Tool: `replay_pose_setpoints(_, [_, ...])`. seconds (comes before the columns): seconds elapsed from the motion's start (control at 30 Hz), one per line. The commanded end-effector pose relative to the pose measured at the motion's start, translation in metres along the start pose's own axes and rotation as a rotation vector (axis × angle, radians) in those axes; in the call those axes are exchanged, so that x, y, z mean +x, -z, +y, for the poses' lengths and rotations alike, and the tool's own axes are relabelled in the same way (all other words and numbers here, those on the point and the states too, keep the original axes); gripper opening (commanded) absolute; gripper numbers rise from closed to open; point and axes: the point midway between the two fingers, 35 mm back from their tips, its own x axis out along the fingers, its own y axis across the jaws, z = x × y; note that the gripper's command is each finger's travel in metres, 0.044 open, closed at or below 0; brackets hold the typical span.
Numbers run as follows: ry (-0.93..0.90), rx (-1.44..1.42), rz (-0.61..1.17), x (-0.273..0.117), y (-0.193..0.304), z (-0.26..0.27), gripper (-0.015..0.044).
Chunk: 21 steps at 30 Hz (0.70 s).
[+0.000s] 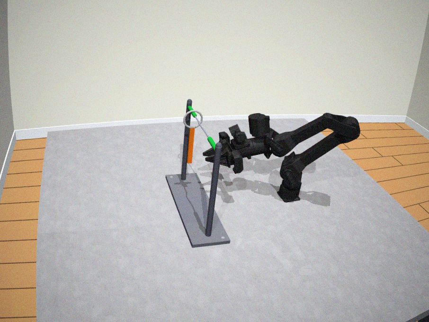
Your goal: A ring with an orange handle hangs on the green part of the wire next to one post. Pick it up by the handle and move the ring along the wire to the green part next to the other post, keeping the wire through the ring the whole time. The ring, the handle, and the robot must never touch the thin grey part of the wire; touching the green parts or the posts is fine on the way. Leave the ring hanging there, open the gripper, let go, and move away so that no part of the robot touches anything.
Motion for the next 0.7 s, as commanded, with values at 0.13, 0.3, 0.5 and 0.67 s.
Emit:
replay_pose_setpoints(0.13, [-0.055,-0.046,-0.026,0.006,-0.008,-0.004,0.016])
replay_pose_setpoints(0.3, [-0.055,-0.046,-0.026,0.009,-0.008,-0.005,0.016])
replay_pose_setpoints(0.5, [-0.055,-0.046,-0.026,0.017,-0.01,-0.005,0.016])
replay_pose_setpoints(0.67, [-0.055,-0.046,-0.027,0.024,-0.012,-0.006,0.016])
